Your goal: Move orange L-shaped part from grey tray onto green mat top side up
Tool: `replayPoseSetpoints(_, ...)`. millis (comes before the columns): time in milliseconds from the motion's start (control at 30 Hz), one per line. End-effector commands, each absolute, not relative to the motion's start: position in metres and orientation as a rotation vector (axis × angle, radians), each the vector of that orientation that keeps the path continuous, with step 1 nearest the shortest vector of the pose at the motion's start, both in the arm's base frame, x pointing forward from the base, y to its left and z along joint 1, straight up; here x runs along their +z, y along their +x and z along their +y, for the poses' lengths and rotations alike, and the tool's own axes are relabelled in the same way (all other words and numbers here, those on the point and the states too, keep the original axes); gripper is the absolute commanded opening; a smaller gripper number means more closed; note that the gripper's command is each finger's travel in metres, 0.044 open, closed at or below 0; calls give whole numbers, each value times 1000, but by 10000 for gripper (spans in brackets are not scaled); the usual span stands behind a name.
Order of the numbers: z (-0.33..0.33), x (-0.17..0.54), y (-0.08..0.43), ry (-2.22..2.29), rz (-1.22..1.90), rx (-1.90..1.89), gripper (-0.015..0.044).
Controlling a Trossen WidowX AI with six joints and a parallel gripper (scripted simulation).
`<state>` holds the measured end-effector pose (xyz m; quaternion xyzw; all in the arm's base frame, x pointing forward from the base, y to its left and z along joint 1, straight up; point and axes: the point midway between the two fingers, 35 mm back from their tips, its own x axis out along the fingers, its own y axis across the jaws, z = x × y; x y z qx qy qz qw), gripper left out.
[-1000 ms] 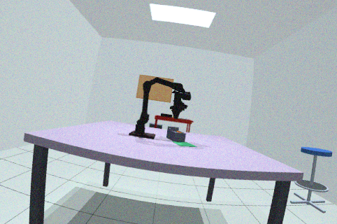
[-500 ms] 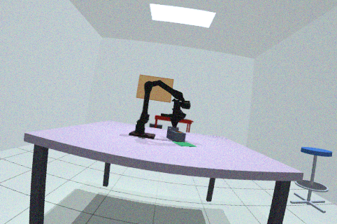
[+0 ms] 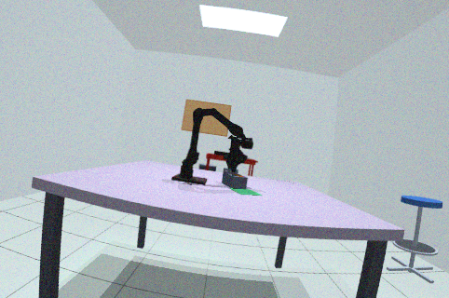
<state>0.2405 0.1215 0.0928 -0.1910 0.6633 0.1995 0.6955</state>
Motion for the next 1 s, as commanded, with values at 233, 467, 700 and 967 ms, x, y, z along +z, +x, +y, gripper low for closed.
replayPoseSetpoints(233, 120, 72, 240, -436, 1490, 444, 180)
replayPoseSetpoints(467, 120, 65, 240, -436, 1490, 444, 180)
replayPoseSetpoints(700, 120, 65, 240, -436, 1490, 444, 180)
replayPoseSetpoints(967, 120, 65, 240, -436, 1490, 444, 180)
